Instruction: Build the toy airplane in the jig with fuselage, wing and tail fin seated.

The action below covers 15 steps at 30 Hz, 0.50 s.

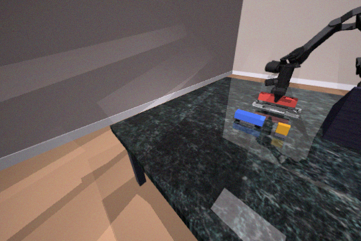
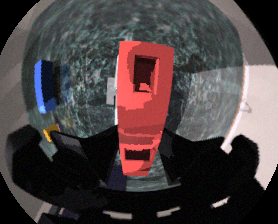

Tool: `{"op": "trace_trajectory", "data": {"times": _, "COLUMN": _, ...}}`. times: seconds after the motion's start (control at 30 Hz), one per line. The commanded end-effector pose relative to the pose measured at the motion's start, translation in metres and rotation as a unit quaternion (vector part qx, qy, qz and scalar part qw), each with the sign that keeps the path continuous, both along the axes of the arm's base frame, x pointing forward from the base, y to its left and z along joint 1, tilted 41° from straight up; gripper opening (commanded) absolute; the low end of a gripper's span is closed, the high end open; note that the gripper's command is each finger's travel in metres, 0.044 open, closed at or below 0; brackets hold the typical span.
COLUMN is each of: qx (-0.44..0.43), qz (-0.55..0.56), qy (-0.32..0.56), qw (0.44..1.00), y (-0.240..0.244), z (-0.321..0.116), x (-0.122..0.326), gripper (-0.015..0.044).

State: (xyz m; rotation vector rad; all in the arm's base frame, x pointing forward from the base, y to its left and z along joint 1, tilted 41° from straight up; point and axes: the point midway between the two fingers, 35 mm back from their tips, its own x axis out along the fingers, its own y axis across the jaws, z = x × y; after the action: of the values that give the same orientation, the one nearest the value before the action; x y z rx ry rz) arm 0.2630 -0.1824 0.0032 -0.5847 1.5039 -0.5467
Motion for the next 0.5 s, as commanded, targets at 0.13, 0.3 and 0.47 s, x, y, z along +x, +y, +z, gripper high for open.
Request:
{"op": "trace_trajectory", "data": {"times": 0.13, "qx": 0.003, "qz": 0.001, "qy": 0.005, "qw": 1.0, "y": -0.0079, "z": -0.0126, "x": -0.0024, "gripper": 0.0195}}
{"op": "trace_trajectory", "data": {"times": 0.3, "qx": 0.002, "qz": 0.002, "qy": 0.005, "qw": 1.0, "y": -0.0126, "z": -0.0175, "x": -0.003, "gripper": 0.0195}}
{"op": "trace_trajectory", "data": {"times": 0.47, "qx": 0.002, "qz": 0.002, "qy": 0.005, "qw": 1.0, "y": -0.0128, "z": -0.0175, "x": -0.0029, "gripper": 0.0195}}
